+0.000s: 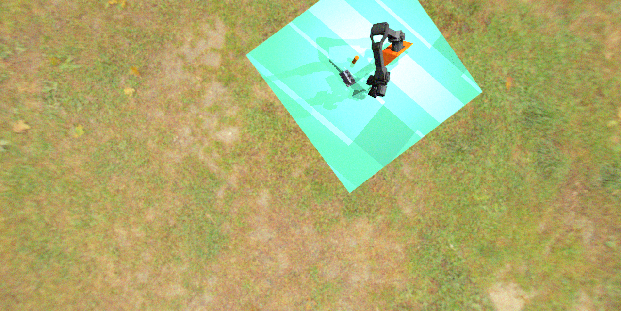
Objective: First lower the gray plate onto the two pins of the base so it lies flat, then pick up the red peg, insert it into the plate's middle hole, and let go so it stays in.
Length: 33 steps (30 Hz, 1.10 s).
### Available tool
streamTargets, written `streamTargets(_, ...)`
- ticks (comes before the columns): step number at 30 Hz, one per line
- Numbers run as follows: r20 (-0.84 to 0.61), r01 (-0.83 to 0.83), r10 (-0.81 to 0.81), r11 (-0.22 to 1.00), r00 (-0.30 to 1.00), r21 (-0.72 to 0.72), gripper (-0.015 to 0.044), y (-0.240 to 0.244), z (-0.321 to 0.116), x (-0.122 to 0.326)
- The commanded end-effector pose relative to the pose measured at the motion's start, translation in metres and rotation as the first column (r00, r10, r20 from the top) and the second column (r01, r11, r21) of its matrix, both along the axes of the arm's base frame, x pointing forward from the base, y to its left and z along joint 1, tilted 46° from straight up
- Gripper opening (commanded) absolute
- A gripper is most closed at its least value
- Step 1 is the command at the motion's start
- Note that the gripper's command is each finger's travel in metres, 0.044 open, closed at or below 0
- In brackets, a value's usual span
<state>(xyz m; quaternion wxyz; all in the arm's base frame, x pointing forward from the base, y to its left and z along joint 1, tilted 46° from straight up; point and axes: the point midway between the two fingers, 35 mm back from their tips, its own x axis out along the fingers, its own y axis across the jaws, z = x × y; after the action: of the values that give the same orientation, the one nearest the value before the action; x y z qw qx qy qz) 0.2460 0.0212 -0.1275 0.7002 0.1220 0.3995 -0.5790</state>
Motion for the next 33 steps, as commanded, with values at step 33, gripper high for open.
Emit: streamTargets(33, -0.001, -0.011, 0.011, 1.0, 1.0, 0.01, 0.0, 0.046, 0.054, 0.017)
